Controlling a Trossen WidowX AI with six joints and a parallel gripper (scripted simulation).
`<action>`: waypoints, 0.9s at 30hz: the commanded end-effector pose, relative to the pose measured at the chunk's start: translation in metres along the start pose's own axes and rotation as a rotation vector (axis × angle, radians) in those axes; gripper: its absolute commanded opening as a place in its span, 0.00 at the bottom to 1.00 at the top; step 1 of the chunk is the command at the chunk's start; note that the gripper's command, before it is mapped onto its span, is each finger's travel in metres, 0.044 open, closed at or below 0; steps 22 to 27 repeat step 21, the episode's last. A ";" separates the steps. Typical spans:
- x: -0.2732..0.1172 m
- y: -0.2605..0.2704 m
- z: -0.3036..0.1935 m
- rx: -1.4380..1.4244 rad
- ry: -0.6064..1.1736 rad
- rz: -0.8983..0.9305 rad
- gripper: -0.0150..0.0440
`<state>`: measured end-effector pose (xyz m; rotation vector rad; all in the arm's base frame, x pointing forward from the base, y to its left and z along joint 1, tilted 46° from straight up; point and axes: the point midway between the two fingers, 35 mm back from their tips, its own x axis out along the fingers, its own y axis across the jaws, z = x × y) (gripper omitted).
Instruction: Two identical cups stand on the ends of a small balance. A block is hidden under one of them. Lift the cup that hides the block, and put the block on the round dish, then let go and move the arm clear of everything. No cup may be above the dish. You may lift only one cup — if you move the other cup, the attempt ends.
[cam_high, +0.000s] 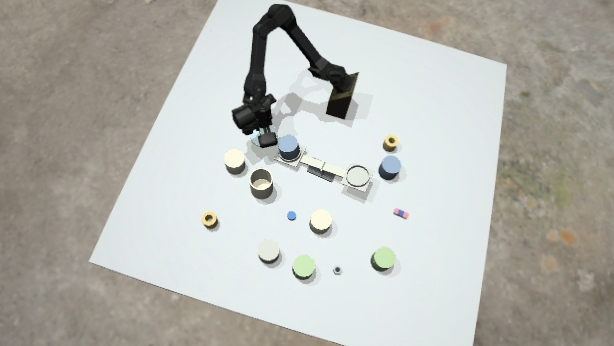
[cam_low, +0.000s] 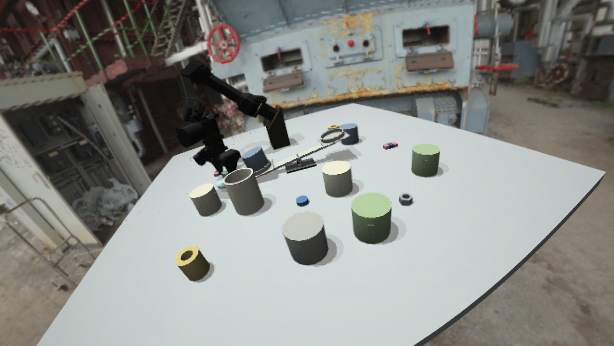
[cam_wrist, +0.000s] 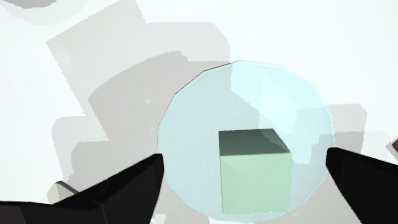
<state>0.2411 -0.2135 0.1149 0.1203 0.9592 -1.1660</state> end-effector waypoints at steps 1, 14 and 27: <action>-0.008 0.010 0.011 0.049 -0.038 0.046 1.00; -0.056 -0.001 -0.002 -0.017 0.010 -0.005 1.00; -0.093 -0.001 -0.002 -0.015 0.005 0.005 1.00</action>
